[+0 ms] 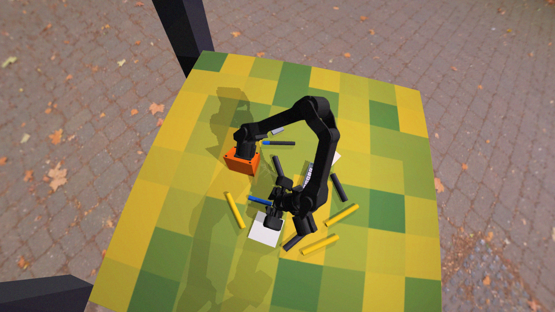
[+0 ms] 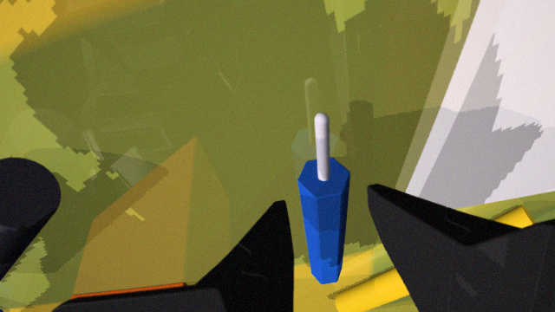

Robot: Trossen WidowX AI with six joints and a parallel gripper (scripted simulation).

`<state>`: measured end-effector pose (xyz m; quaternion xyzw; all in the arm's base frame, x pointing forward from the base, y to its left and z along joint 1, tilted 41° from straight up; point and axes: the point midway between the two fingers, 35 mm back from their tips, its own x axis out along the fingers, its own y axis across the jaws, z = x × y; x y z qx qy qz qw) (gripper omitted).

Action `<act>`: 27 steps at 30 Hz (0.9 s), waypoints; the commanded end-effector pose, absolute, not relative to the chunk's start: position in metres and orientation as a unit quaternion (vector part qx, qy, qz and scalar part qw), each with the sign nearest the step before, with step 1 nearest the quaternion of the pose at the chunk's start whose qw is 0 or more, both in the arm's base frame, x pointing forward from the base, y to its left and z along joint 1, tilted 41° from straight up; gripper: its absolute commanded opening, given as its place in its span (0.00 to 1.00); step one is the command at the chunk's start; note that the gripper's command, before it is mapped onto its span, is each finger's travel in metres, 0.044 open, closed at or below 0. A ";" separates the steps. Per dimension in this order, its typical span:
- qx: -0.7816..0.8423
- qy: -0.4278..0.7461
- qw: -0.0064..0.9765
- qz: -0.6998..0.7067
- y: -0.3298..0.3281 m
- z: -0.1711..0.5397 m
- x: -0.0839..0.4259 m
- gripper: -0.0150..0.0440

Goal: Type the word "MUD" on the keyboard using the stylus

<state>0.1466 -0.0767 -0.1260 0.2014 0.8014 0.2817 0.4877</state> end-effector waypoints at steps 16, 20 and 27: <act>0.202 0.802 0.487 0.282 -0.078 -0.125 0.146 0.25; 0.202 0.802 0.487 0.282 -0.092 -0.110 0.146 0.25; 0.202 0.802 0.486 0.281 -0.108 -0.090 0.143 0.25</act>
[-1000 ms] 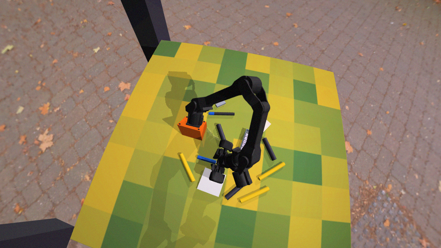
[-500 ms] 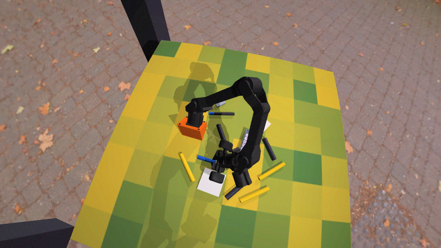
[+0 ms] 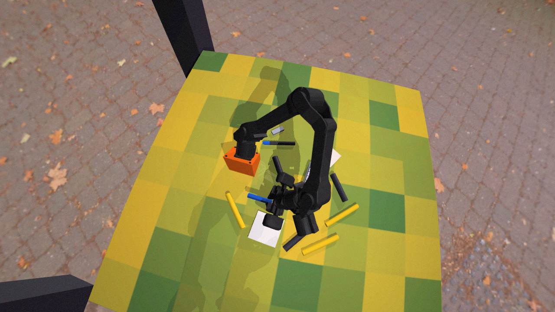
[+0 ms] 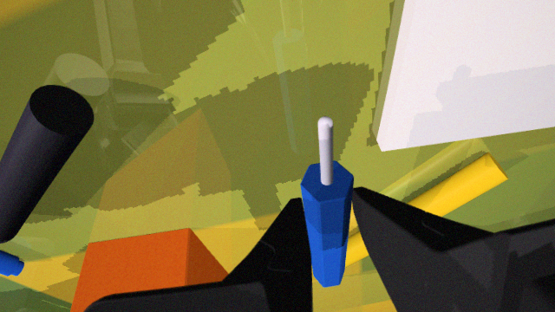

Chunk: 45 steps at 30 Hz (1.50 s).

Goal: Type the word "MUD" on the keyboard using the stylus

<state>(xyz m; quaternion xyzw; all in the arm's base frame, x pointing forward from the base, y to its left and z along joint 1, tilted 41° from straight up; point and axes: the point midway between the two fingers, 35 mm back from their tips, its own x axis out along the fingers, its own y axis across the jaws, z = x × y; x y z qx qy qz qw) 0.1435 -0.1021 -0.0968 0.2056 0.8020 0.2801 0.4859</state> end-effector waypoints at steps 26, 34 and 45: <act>0.205 0.801 0.486 0.282 -0.083 -0.066 0.183 0.25; 0.205 0.801 0.486 0.282 -0.075 -0.075 0.184 0.25; 0.205 0.801 0.486 0.282 -0.063 -0.089 0.186 0.25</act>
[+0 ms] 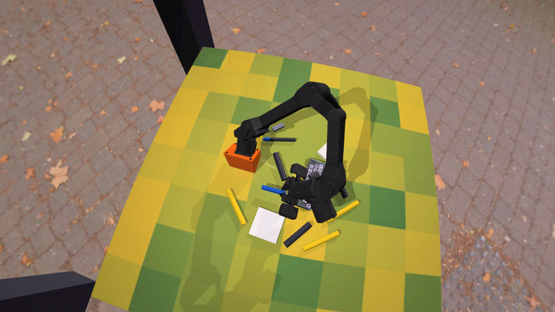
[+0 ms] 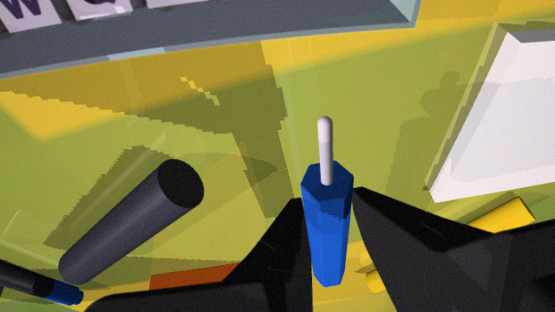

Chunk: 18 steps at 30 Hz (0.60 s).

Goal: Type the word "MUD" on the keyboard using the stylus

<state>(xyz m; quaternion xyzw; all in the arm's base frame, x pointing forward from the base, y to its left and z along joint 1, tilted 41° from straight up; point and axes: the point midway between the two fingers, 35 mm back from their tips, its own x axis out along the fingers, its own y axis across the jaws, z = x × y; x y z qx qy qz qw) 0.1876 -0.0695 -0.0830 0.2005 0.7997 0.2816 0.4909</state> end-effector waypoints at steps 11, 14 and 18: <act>0.205 0.801 0.486 0.283 -0.051 -0.102 0.186 0.25; 0.205 0.801 0.486 0.283 -0.051 -0.102 0.186 0.25; 0.205 0.801 0.486 0.283 -0.051 -0.102 0.186 0.25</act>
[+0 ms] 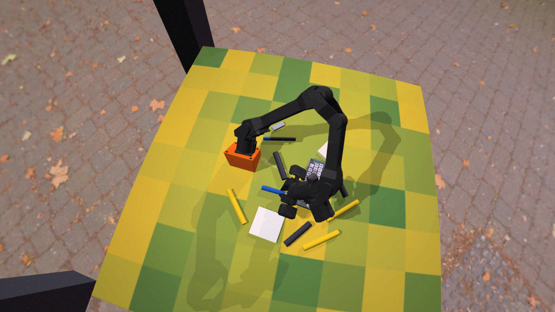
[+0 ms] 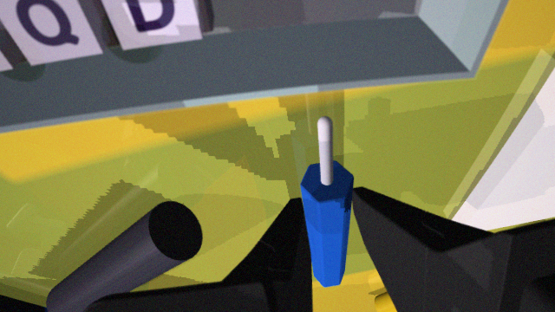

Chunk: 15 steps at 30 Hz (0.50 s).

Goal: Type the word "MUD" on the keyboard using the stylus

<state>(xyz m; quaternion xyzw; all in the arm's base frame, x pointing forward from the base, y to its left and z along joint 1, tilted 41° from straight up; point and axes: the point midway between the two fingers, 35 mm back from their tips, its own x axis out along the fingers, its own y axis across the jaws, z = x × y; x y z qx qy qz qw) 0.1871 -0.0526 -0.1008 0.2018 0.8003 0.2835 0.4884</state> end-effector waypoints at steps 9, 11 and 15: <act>0.202 0.801 0.487 0.284 -0.052 -0.101 0.186 0.51; 0.202 0.801 0.487 0.284 -0.052 -0.101 0.186 0.51; 0.202 0.801 0.487 0.284 -0.052 -0.101 0.186 0.51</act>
